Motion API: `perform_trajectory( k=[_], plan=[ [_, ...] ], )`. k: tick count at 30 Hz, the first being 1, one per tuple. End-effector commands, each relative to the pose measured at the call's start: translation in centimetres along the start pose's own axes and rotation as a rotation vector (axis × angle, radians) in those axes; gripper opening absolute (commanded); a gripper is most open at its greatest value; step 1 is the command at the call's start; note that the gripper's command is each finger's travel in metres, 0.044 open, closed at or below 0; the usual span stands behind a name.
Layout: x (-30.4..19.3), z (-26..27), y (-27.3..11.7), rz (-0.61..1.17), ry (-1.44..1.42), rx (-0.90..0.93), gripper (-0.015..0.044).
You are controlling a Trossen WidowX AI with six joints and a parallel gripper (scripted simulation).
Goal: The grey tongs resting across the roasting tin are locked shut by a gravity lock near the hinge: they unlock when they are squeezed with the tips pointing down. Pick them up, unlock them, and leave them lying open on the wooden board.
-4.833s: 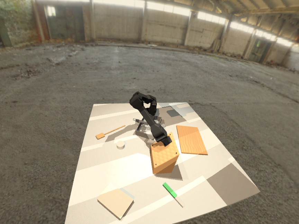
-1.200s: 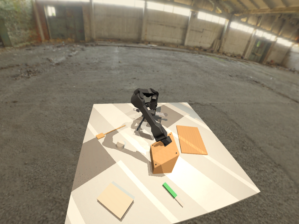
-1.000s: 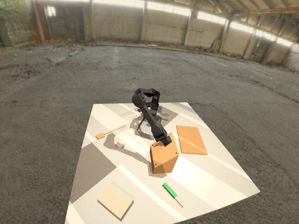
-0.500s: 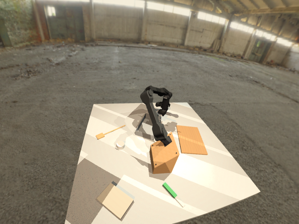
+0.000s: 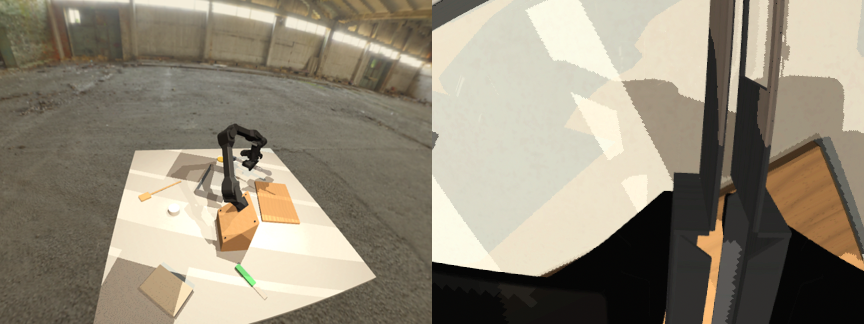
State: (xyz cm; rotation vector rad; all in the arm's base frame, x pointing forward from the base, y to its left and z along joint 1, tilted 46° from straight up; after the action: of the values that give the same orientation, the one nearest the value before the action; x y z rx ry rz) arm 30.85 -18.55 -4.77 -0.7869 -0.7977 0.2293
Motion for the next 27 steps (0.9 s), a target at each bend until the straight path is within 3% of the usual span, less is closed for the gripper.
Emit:
perform_trajectory(
  k=[1, 6, 27],
  plan=[
    [-0.7, -0.4, -0.2, -0.001, 0.006, -0.006, -0.0150],
    [-2.5, -0.9, -0.5, 0.004, 0.048, -0.012, -0.0150],
    [-19.3, -1.3, -1.2, 0.017, 0.407, -0.026, -0.0150]
  ],
)
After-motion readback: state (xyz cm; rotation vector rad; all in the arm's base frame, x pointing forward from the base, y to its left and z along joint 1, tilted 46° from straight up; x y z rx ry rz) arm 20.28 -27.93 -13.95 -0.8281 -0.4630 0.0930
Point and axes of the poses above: the point midway between the two fingers, 35 mm back from their tips, its own y axis out along the fingers, its own z axis across the jaws, x = y × z, the point moved 6 cm from there along -y, back along the fingers, and after that the axes turned 2 degrees about -y, right-handed, at the moved point
